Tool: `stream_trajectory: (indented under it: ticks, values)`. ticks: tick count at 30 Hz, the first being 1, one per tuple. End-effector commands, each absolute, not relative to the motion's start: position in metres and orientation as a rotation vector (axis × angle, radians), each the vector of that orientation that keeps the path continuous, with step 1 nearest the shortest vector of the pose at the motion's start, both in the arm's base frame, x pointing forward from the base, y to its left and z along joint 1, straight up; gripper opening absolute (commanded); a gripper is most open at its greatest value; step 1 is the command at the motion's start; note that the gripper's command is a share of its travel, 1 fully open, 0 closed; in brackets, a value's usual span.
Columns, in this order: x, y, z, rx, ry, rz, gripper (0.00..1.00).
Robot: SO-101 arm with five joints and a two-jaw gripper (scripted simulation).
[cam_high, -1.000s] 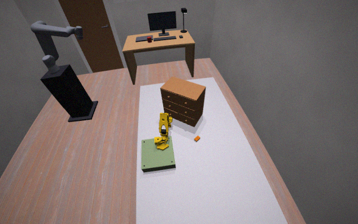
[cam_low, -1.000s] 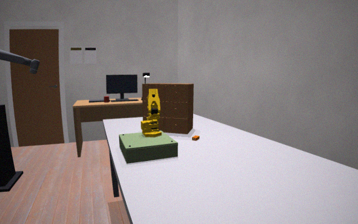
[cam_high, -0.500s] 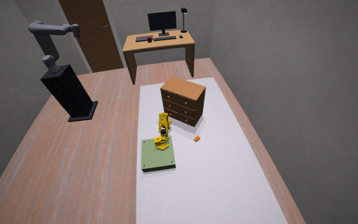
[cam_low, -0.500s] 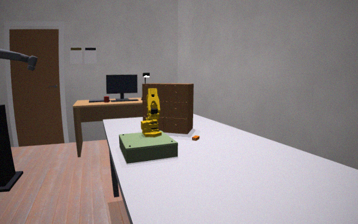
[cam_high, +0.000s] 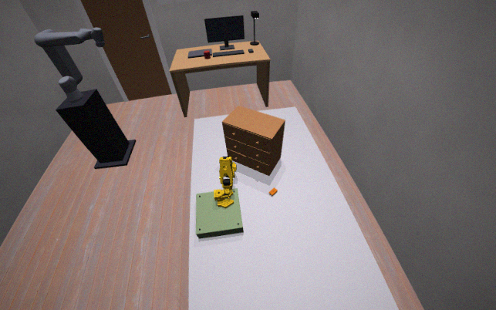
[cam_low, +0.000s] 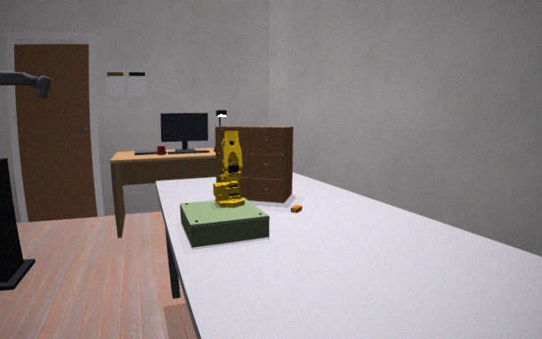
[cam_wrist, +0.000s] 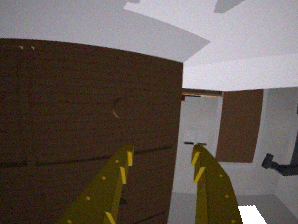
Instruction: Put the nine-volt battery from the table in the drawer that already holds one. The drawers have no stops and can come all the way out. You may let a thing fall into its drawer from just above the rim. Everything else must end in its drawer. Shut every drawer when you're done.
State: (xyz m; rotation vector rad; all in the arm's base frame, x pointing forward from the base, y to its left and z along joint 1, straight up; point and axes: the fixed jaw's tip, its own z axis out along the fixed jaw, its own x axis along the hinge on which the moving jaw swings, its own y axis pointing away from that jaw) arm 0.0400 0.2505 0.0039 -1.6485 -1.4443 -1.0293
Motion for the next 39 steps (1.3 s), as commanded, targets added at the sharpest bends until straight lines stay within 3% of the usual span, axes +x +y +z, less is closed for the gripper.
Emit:
stream_trajectory:
  ticks: [1,11,26,39]
  values:
    - [0.036,0.246,0.022,-1.606,-1.434,-1.049,0.21]
    - [0.032,0.233,0.046,-1.543,-1.410,-1.092,0.21]
    - [0.032,0.233,0.046,-1.543,-1.410,-1.092,0.21]
    - [0.055,0.263,0.008,-1.606,-1.361,-1.135,0.21]
